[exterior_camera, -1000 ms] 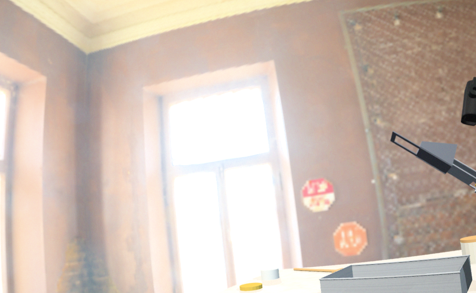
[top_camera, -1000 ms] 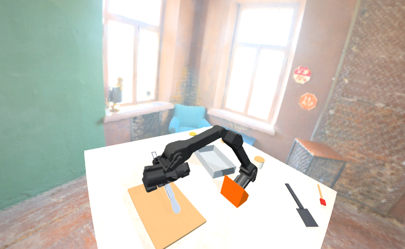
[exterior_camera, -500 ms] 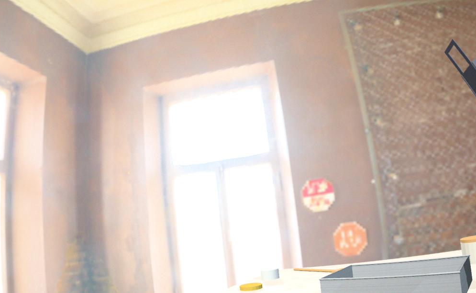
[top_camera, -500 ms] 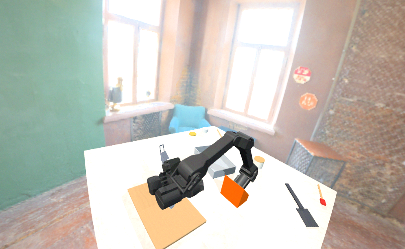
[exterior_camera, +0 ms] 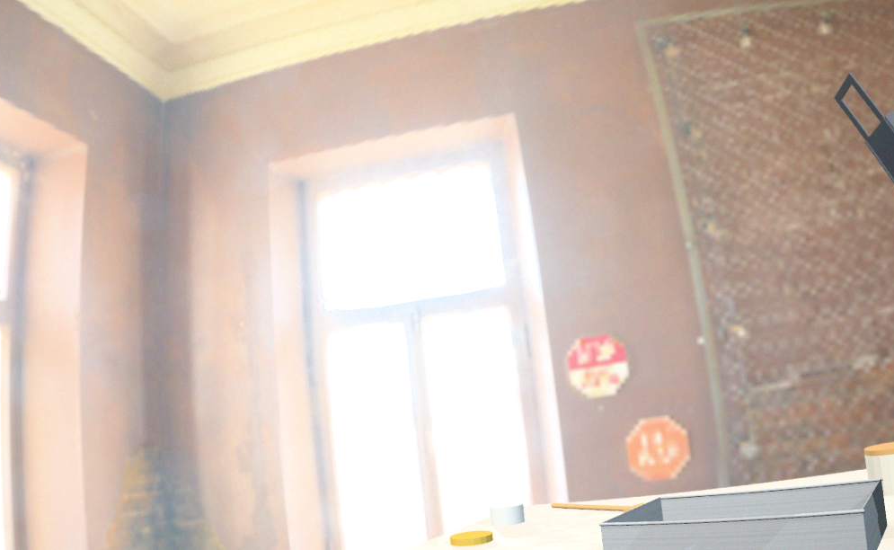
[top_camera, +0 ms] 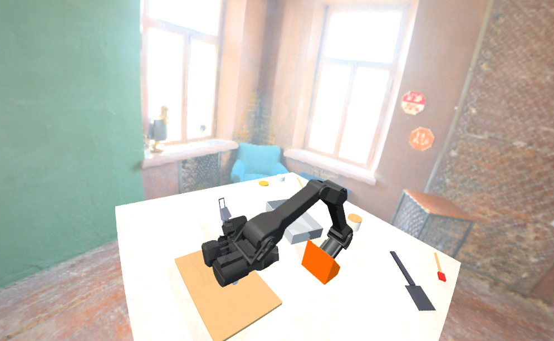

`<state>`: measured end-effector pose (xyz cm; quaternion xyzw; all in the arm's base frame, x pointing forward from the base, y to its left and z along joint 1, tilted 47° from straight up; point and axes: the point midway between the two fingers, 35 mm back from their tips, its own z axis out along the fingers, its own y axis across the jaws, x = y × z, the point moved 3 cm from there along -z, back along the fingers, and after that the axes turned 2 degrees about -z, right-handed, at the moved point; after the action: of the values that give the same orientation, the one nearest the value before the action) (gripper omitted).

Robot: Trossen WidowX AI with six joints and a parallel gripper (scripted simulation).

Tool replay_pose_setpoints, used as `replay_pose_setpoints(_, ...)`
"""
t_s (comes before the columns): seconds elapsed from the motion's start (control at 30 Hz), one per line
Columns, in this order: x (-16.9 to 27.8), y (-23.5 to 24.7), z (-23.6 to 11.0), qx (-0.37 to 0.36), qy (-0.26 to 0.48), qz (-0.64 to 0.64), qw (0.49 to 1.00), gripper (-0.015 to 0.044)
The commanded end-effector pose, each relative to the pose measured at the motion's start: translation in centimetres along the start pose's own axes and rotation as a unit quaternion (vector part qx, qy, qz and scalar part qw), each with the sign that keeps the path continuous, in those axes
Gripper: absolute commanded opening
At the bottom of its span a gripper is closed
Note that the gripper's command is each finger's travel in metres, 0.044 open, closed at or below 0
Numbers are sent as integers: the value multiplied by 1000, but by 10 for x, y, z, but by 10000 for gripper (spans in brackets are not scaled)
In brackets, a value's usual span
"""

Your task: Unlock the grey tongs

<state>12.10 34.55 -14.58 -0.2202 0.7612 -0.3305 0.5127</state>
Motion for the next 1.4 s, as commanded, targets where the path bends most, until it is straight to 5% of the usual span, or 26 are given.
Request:
replay_pose_setpoints(0.0,-1,0,0,0,-5,3,1000,-150)
replay_pose_setpoints(0.63,0,0,3,3,11,1,1000,-150)
replay_pose_setpoints(1.37,16,0,62,15,411,-13,911,-150)
